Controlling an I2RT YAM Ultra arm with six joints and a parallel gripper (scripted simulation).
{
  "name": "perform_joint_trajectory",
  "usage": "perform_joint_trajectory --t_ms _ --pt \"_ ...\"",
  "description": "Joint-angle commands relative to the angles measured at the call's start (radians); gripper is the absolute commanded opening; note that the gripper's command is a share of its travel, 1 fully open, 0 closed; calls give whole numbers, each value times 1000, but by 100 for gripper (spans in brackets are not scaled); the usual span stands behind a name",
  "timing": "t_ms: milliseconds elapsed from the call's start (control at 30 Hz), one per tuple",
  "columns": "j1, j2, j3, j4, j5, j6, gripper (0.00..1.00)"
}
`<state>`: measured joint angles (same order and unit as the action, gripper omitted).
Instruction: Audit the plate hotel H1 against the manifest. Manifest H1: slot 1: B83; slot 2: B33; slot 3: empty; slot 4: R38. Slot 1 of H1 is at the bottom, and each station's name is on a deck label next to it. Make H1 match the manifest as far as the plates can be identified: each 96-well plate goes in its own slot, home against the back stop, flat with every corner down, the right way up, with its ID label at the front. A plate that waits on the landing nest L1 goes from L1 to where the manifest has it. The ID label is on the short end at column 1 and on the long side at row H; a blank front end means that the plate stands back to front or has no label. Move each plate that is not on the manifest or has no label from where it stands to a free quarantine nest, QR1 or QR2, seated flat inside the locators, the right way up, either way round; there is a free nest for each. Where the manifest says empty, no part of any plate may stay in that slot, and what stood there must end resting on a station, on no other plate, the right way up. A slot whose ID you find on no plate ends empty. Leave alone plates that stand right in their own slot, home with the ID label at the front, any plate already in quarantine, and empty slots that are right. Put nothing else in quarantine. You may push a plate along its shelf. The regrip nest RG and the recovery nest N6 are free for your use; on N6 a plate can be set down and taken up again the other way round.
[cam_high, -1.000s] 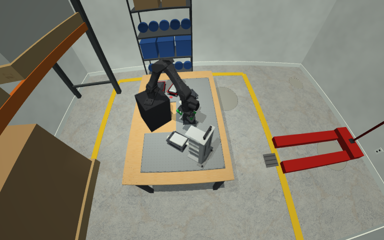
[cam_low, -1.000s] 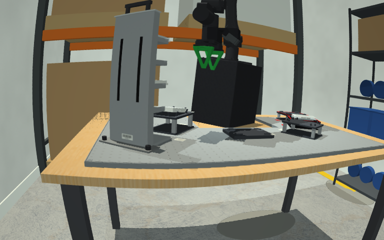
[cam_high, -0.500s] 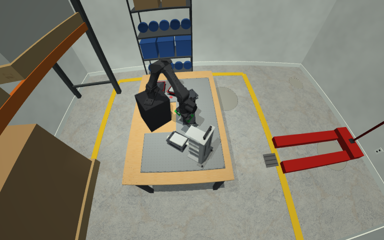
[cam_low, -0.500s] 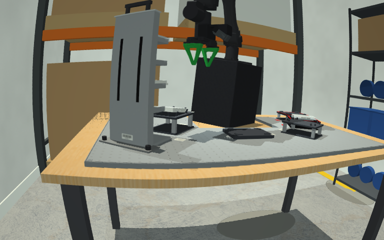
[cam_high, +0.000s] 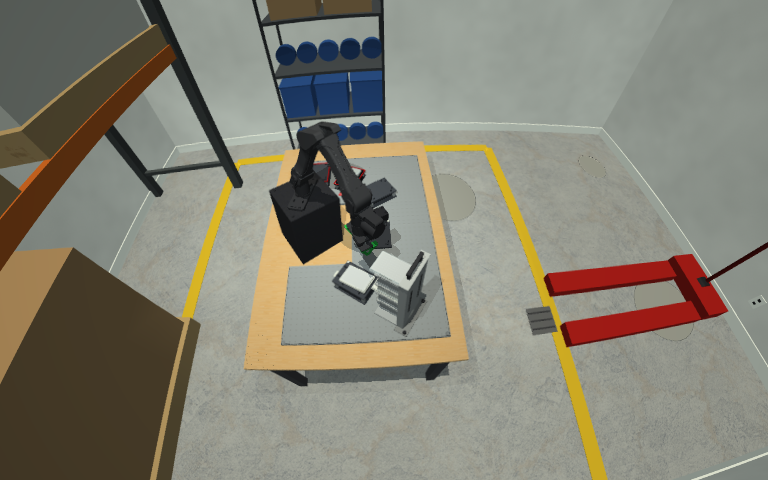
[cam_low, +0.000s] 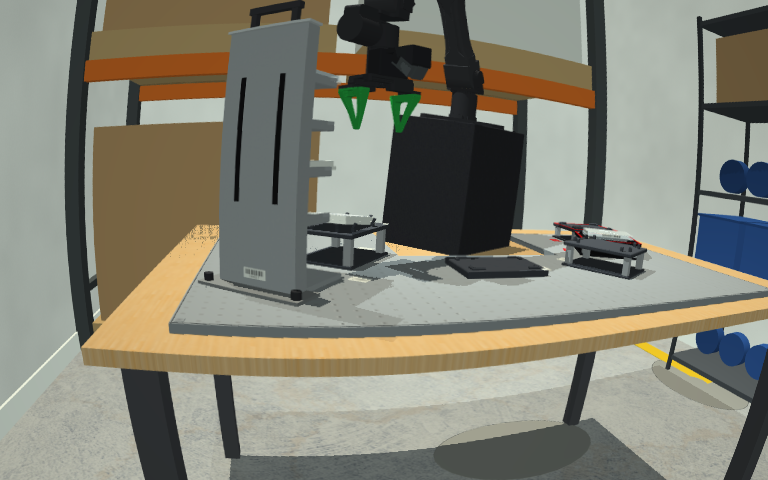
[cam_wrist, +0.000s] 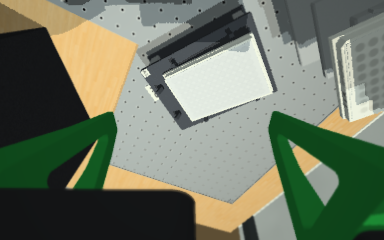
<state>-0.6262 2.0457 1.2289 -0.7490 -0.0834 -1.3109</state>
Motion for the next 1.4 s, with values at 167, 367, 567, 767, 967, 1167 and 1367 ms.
perform_joint_trajectory --t_ms 167,367,567,767,967,1167,1367 --pt "-75 26 60 -23 -14 134 100" --pt "-127 51 91 -34 -15 221 100" --pt "-161 75 114 -43 -15 281 100" --pt "-185 52 133 -50 -15 397 100" --pt "-173 52 133 -42 -15 537 100" --pt "-173 52 133 -42 -15 630 100" --pt "-173 52 133 -41 -15 770 100"
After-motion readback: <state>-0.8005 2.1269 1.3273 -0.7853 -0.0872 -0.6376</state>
